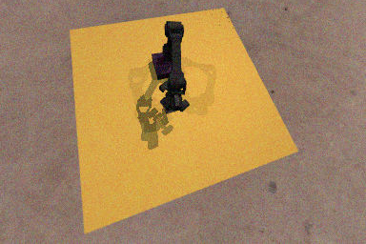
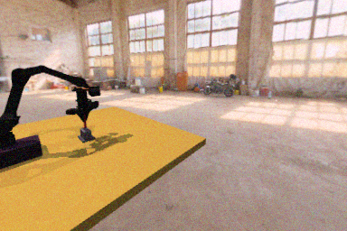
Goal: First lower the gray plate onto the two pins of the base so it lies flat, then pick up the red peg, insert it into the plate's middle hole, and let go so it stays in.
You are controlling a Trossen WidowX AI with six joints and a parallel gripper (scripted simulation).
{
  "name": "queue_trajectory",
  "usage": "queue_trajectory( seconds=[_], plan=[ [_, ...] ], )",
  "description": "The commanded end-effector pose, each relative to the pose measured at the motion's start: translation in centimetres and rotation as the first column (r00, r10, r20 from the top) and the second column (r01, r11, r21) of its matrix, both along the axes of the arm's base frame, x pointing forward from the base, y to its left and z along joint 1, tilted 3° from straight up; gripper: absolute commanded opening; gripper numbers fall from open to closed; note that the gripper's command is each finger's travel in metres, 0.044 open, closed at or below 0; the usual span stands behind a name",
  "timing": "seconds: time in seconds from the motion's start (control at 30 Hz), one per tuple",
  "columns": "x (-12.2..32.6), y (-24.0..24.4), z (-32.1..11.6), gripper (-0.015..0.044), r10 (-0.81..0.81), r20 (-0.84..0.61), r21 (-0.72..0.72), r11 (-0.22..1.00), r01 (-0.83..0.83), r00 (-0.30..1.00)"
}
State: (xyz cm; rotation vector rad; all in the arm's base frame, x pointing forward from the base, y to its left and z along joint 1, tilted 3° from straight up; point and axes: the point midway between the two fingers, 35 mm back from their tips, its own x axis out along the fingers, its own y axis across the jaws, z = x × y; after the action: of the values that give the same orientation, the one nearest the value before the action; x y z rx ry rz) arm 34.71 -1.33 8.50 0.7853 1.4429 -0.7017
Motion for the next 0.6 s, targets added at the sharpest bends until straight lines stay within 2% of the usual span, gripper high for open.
queue_trajectory(
  seconds=[0.0, 0.57],
  plan=[
    [-0.03, 0.03, 0.0, 0.0, 0.005, -0.002, 0.004, 1.0, -0.005, 1.0],
    [0.01, 0.0, -0.15, 0.0, 0.0, 0.0, 0.0, 1.0, 0.0, 1.0]
  ],
)
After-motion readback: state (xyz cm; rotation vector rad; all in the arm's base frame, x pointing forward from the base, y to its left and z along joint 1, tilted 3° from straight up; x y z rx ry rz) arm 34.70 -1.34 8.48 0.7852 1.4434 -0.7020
